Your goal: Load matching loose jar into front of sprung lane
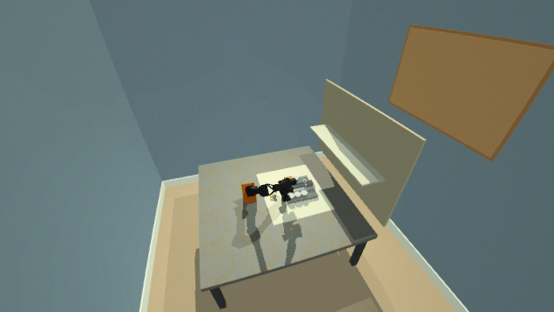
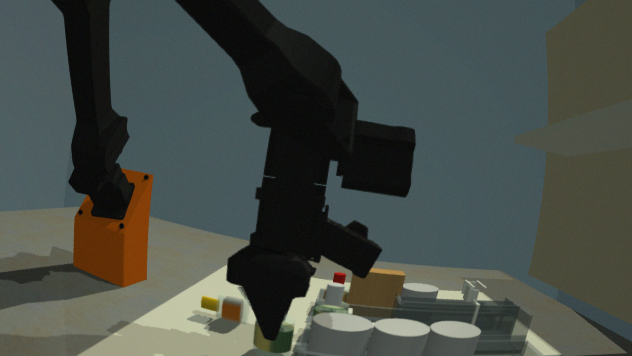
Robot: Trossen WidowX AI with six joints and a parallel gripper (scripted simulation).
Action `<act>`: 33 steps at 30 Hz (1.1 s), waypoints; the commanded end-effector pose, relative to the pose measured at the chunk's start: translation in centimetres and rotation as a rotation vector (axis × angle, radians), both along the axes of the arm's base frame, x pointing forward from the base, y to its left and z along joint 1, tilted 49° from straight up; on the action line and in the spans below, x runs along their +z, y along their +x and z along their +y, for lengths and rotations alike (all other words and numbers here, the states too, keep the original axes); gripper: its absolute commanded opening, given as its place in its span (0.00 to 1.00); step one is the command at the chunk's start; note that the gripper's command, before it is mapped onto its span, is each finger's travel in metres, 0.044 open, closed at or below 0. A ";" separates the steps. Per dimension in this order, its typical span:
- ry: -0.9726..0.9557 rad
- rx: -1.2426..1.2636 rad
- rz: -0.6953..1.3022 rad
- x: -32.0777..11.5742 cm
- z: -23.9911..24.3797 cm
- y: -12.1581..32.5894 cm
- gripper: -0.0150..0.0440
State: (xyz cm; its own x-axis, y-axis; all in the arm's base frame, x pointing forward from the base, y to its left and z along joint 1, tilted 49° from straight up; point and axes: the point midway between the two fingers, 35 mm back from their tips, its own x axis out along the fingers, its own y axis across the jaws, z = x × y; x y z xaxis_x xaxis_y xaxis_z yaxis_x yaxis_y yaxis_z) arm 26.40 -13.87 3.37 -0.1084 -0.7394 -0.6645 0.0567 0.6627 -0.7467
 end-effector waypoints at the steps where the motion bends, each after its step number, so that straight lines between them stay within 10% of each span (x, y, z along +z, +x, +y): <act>1: 0.009 0.008 0.005 0.5 0.6 0.2 0.25; 21: 0.000 0.003 0.003 7.8 7.2 0.9 0.25; 33: -0.001 -0.003 -0.006 3.4 8.1 1.8 0.25</act>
